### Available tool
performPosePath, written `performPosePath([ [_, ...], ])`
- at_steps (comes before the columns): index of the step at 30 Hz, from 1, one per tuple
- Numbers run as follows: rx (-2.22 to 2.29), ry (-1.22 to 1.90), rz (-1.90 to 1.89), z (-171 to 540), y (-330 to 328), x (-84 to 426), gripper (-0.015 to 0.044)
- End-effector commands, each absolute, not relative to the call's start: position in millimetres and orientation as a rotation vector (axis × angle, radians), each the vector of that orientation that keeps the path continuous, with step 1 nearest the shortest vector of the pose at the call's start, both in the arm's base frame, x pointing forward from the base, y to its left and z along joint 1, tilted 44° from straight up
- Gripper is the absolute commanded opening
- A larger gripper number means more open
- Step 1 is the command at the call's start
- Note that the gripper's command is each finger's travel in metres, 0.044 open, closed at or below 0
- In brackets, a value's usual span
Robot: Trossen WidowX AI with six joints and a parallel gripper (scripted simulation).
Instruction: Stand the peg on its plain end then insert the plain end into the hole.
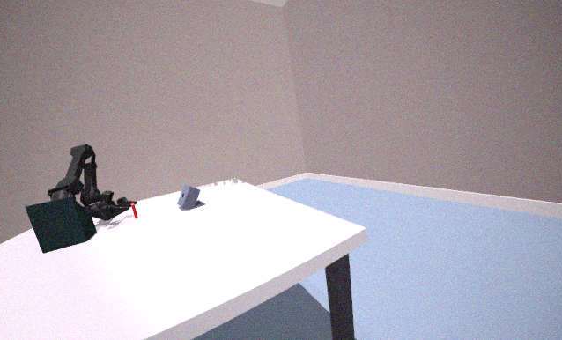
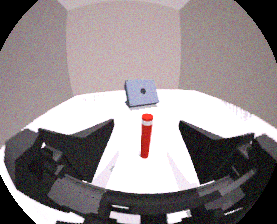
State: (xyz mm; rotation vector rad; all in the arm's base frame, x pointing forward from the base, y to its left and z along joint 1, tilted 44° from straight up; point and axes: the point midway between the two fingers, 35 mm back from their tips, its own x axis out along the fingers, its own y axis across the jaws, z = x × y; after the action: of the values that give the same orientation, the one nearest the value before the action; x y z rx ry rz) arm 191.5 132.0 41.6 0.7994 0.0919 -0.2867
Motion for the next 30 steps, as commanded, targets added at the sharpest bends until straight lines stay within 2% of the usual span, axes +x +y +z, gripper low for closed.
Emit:
performPosePath([
  [1, 0.800, 0.097, -0.292, 50, 130, 193, 0.0440],
  [16, 0.809, 0.119, -0.310, 127, 83, 196, 0.0440],
  [30, 0.802, 0.090, -0.285, 158, 23, 178, 0.0440],
])
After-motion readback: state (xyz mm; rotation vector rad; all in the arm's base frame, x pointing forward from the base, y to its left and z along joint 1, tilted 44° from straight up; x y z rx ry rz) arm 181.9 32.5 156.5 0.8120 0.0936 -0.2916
